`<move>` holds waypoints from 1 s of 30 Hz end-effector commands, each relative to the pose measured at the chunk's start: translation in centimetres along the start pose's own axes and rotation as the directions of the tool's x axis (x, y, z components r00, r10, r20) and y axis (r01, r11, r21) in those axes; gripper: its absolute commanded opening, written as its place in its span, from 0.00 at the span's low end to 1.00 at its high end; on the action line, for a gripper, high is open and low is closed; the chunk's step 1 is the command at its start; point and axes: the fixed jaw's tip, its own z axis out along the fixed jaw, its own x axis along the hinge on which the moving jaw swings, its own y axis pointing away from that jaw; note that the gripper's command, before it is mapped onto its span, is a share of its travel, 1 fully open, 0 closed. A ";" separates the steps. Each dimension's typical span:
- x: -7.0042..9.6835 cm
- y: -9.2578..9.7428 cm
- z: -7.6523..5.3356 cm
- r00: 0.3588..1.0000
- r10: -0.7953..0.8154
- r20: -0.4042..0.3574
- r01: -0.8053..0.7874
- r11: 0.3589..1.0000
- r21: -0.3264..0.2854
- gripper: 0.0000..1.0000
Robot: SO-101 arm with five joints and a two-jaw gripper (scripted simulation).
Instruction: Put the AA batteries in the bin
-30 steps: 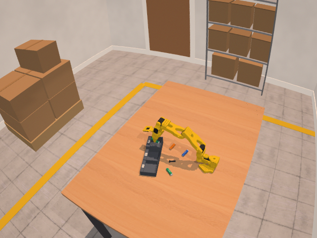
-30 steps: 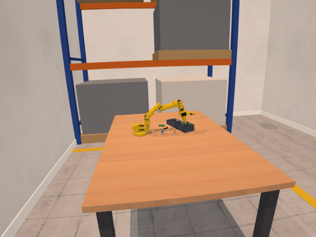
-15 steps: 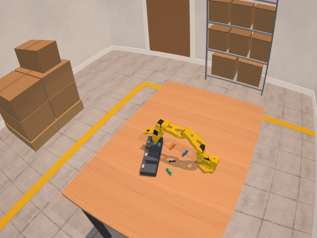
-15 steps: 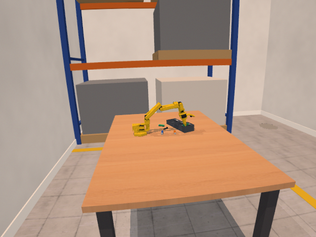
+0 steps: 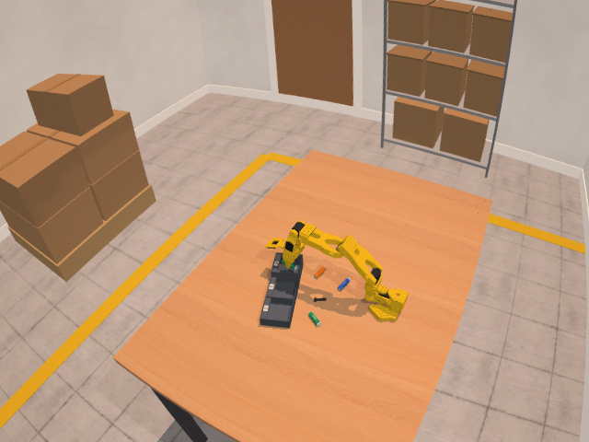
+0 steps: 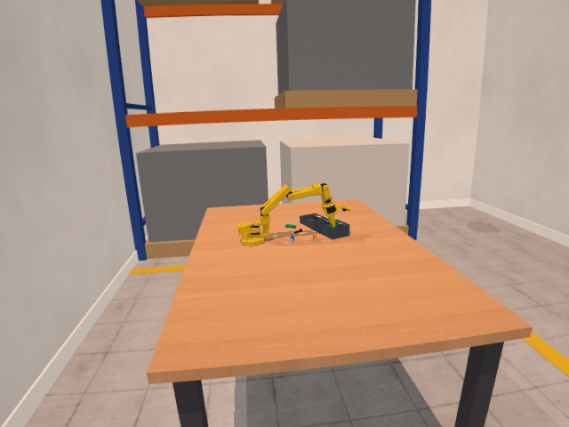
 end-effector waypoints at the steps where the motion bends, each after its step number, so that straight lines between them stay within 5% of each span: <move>1: -1.1 0.3 -1.9 0.995 -0.002 0.097 0.003 1.000 -0.004 0.00; 30: -1.0 0.3 -1.3 0.995 -0.002 0.097 0.003 1.000 -0.004 0.00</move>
